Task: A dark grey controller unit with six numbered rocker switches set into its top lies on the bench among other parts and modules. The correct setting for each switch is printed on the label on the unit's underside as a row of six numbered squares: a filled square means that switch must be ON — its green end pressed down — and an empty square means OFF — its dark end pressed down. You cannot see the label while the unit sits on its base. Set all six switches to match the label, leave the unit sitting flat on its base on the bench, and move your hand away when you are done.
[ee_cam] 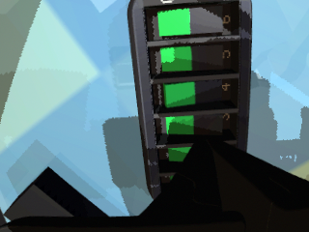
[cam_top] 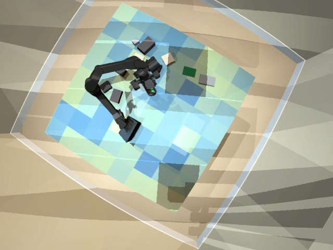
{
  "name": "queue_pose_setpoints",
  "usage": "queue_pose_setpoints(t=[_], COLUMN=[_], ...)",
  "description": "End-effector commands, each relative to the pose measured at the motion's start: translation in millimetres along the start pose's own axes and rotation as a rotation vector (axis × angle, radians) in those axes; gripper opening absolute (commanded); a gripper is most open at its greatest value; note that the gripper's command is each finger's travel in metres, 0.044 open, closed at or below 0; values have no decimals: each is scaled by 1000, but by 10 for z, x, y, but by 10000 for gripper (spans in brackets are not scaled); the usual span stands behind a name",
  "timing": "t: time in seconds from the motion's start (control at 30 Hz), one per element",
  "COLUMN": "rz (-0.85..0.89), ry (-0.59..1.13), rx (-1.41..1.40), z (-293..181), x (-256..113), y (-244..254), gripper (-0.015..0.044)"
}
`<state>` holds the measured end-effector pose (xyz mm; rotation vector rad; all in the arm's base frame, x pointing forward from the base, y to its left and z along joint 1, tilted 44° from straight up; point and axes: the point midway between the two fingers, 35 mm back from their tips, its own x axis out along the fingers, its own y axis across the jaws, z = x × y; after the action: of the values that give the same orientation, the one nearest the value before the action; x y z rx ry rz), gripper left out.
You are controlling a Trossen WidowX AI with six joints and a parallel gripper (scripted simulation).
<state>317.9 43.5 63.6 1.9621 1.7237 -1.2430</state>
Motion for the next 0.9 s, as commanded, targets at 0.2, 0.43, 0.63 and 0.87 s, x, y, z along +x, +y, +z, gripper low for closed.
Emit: queue_pose_setpoints(t=[0.2,0.43,0.63,0.87], rz=[-2,-2,-2,-60], ry=[-5,-5,-5,-7], rx=[-4,-4,-4,-6], z=[10,10,10,-10], x=[1,1,1,58], y=[-10,-10,-10,139], gripper=[0,0,0,0])
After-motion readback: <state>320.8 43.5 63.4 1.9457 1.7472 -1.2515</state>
